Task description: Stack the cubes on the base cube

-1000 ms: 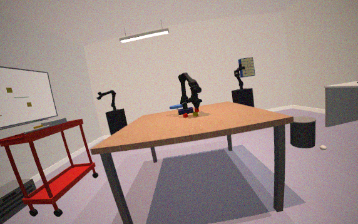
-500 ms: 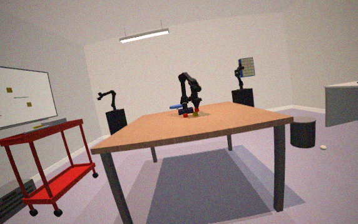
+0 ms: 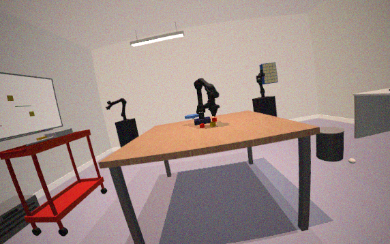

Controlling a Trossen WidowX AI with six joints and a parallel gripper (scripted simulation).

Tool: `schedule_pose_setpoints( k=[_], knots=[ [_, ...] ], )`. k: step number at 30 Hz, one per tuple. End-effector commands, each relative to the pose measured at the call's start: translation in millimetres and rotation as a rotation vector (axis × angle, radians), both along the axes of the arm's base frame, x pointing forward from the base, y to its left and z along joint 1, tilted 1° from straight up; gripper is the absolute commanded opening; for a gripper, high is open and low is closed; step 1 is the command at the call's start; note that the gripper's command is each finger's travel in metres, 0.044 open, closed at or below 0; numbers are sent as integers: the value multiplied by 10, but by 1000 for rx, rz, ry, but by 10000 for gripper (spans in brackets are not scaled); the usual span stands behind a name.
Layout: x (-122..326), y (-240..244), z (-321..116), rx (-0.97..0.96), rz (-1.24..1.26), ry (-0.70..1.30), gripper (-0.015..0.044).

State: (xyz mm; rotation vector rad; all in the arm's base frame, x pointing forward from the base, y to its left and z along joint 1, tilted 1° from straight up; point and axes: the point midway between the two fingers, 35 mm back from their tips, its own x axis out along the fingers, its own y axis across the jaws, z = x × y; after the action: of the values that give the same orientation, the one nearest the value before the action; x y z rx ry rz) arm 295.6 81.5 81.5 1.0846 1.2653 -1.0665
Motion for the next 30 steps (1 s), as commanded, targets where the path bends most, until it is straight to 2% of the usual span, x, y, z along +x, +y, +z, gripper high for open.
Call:
schedule_pose_setpoints(
  k=[1,3,4,16,22,30],
  knots=[
    [1,1,31,1,0,-5,205],
    [-2,-55,23,0,10,-1,258],
    [-7,-124,45,-1,22,-1,265],
    [-280,-1058,343,-11,207,-1,265],
    [-334,-1156,375,-12,230,0,265],
    [-314,-1163,-190,-12,230,0,265]
  ],
)
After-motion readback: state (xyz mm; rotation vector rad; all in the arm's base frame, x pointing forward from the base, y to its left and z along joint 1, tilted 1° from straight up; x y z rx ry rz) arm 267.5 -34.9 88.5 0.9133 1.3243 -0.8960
